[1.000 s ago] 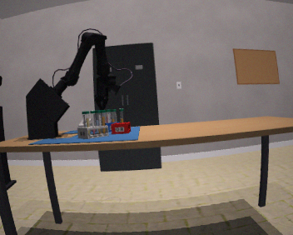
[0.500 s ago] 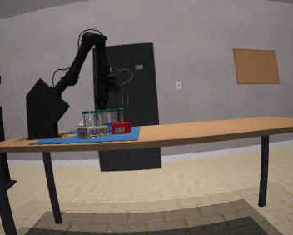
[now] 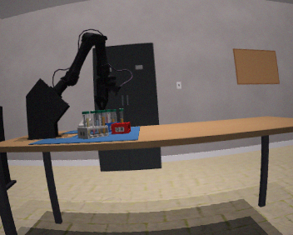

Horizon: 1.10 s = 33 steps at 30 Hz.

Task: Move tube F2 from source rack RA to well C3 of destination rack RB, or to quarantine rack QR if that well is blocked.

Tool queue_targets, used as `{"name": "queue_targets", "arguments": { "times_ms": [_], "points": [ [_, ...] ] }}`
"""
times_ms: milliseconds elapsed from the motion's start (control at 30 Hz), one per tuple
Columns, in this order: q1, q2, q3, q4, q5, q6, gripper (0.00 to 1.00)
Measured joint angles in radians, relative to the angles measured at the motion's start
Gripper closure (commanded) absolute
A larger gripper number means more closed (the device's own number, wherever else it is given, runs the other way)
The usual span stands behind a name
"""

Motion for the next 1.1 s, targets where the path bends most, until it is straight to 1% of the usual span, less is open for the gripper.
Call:
{"name": "queue_targets", "arguments": {
  "times_ms": [767,1100],
  "points": [
    [0.0,0.0,0.0,-0.002,0.0,0.002,1.0],
    [0.016,-0.031,0.009,-0.044,0.007,0.016,1.0]
  ]
}}
